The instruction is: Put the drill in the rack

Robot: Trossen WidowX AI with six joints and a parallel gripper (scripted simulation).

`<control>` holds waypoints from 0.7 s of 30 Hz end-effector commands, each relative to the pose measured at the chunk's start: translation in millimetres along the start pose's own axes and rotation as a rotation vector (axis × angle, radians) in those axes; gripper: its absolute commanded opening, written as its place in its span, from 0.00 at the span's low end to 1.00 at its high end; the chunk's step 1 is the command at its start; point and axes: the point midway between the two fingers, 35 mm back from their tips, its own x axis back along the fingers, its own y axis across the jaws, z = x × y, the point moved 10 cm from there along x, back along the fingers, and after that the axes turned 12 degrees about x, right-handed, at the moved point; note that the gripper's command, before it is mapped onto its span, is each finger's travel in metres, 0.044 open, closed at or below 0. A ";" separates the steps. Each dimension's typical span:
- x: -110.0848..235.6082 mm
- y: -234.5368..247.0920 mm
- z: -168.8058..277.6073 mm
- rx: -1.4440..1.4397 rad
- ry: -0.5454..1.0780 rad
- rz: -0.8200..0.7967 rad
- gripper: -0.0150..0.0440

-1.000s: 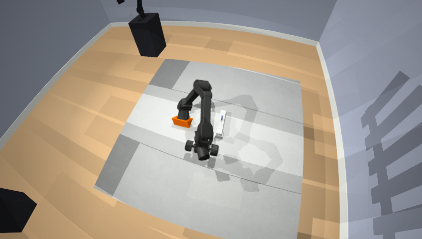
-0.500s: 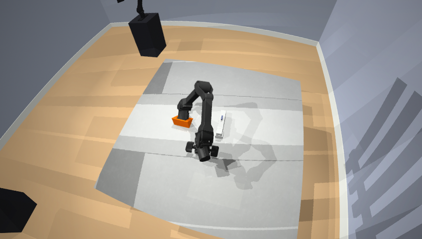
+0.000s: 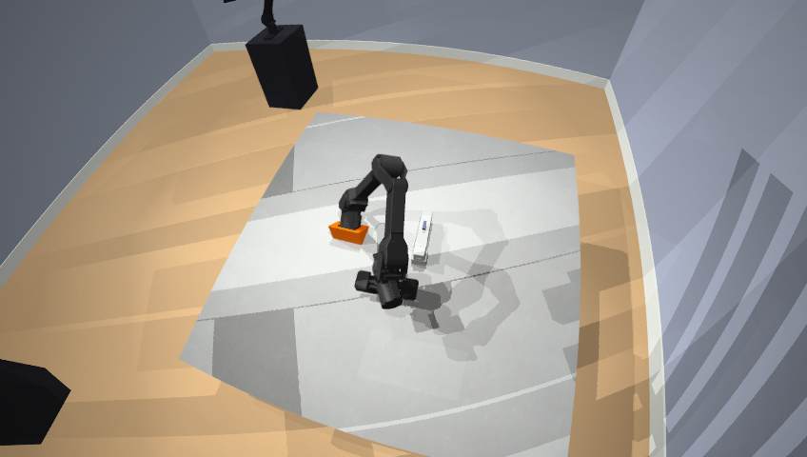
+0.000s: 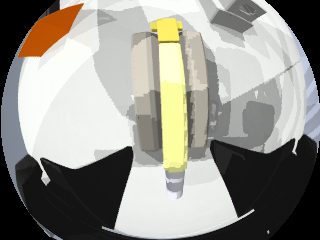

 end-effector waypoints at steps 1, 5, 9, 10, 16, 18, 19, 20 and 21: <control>2.8 -0.1 0.1 -0.001 -0.001 -0.001 1.00; 24.5 0.4 -1.2 -0.007 -0.003 0.000 1.00; 41.9 0.8 -1.5 -0.007 -0.003 0.000 1.00; 46.9 0.7 -1.3 -0.007 -0.002 -0.001 1.00; 76.1 0.3 0.4 -0.008 -0.002 -0.001 1.00; 80.4 0.3 0.8 -0.008 -0.002 -0.001 1.00; 69.7 0.0 -1.1 -0.029 -0.009 -0.005 1.00; 63.5 -1.4 -5.3 -0.069 -0.022 -0.029 1.00; 63.8 -7.8 -12.5 -0.132 -0.016 -0.038 1.00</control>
